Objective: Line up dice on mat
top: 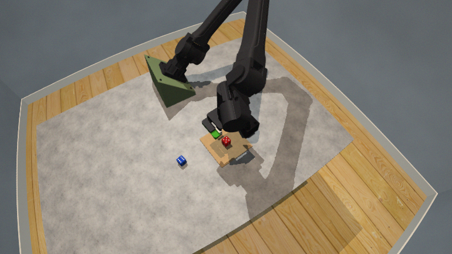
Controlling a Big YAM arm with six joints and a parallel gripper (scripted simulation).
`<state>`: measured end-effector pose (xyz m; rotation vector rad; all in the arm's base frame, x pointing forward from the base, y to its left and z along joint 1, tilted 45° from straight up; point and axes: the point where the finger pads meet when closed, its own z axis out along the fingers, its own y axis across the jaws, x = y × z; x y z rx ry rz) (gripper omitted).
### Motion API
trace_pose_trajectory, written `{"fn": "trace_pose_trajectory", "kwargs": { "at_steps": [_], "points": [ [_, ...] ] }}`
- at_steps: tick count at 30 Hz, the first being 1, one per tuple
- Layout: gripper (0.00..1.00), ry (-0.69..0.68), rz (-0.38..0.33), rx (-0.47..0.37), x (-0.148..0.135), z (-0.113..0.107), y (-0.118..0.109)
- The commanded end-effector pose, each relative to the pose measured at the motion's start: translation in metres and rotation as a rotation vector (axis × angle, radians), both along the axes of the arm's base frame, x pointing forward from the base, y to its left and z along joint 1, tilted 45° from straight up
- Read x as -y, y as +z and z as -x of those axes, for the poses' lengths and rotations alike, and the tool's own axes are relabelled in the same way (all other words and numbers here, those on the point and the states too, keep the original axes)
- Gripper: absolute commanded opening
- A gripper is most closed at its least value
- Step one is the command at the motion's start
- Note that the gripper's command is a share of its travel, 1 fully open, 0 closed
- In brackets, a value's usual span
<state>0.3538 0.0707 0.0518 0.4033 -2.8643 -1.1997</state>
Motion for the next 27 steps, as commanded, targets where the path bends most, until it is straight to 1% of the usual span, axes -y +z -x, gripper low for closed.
{"fn": "trace_pose_trajectory", "kwargs": {
  "at_steps": [1, 3, 4, 6, 7, 8, 9, 11, 12, 14, 15, 17, 18, 21, 23, 24, 25, 26, 27],
  "points": [
    [1.0, -0.003, 0.005, 0.046, 0.008, -0.017, 0.011],
    [1.0, -0.007, 0.013, 0.071, 0.024, -0.028, -0.003],
    [1.0, 0.0, 0.015, 0.079, 0.035, -0.031, -0.014],
    [1.0, 0.022, 0.02, 0.101, 0.065, -0.034, -0.047],
    [1.0, 0.022, 0.02, 0.101, 0.067, -0.035, -0.049],
    [1.0, 0.035, 0.021, 0.113, 0.084, -0.034, -0.068],
    [1.0, 0.035, 0.021, 0.113, 0.085, -0.035, -0.069],
    [1.0, 0.06, 0.017, 0.134, 0.115, -0.03, -0.105],
    [1.0, 0.069, 0.015, 0.141, 0.126, -0.027, -0.118],
    [1.0, 0.078, 0.012, 0.148, 0.134, -0.024, -0.129],
    [1.0, 0.077, 0.001, 0.127, 0.133, -0.019, -0.127],
    [1.0, 0.077, 0.001, 0.127, 0.133, -0.019, -0.127],
    [0.39, 0.11, -0.004, 0.133, 0.116, -0.015, -0.119],
    [0.39, 0.111, 0.005, 0.151, 0.119, -0.022, -0.118],
    [0.39, 0.104, 0.006, 0.15, 0.122, -0.022, -0.118],
    [0.39, 0.076, 0.009, 0.15, 0.133, -0.02, -0.118],
    [0.39, 0.076, 0.009, 0.149, 0.132, -0.02, -0.118],
    [0.39, 0.076, -0.004, 0.123, 0.13, -0.014, -0.128],
    [0.39, 0.075, -0.007, 0.118, 0.129, -0.012, -0.13]
  ]
}}
